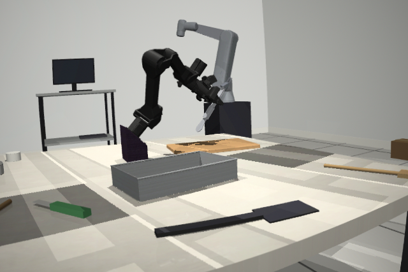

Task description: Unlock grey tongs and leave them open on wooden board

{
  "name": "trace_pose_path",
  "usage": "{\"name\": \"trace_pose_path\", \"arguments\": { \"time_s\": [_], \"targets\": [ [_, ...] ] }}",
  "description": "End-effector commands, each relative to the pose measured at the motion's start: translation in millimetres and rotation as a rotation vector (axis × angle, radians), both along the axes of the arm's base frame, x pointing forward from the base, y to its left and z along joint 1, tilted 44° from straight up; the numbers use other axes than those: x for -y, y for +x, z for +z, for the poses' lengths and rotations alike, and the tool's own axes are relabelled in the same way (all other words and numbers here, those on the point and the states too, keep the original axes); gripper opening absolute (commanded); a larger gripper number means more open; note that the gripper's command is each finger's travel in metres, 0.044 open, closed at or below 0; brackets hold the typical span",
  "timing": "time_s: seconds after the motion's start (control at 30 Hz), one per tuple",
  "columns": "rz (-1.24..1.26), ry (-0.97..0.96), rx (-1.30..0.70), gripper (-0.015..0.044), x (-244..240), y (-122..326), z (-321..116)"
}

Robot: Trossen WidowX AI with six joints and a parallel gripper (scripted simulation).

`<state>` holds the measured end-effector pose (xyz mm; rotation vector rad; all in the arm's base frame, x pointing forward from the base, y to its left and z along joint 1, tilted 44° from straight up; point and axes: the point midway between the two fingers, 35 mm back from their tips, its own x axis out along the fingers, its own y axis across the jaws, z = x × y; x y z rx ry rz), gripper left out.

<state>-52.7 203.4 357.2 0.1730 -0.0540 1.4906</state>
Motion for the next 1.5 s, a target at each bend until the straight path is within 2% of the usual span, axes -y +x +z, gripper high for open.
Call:
{"name": "trace_pose_path", "arguments": {
  "time_s": [0.0,1.47],
  "targets": [
    [-0.007,0.022,-0.022,-0.0150,4.4,4.2,0.9],
    [0.013,-0.018,0.011,-0.0150,-2.5,-0.7,8.8]
  ]
}}
